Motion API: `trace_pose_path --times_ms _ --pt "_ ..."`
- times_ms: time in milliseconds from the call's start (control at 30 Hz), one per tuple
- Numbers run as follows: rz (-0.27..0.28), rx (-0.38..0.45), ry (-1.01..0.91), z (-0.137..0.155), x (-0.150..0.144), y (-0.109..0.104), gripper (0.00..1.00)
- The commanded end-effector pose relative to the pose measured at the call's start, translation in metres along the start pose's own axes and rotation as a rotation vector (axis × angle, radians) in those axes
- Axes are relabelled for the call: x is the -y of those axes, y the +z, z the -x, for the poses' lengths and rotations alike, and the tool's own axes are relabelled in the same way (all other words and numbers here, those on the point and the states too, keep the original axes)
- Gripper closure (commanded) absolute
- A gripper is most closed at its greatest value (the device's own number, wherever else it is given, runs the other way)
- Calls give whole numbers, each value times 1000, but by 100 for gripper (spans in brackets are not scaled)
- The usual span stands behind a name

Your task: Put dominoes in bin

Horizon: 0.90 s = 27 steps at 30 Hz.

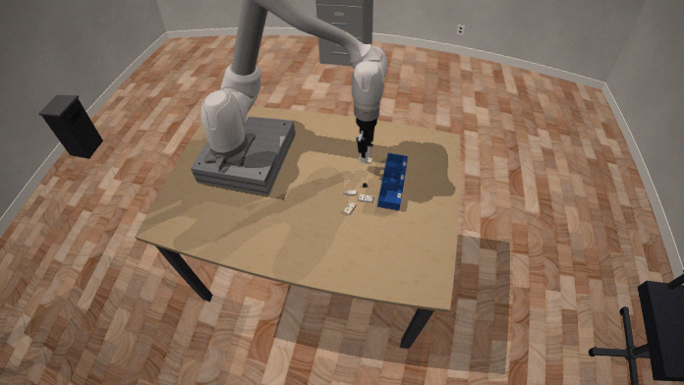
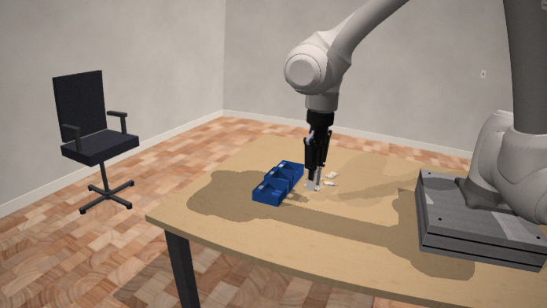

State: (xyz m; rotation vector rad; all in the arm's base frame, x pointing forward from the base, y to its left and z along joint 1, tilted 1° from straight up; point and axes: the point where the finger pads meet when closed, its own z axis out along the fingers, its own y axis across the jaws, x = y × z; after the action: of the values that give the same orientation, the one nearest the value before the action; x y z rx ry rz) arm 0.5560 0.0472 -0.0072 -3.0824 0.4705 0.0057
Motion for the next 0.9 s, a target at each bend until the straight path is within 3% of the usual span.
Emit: trace_pose_path --times_ms 0,600,800,867 --pt "0 0 0 0 0 -9 87" --pt "0 0 0 0 0 -19 87" --pt "0 0 0 -35 -7 -19 87" --pt "0 0 0 -35 -7 -19 87"
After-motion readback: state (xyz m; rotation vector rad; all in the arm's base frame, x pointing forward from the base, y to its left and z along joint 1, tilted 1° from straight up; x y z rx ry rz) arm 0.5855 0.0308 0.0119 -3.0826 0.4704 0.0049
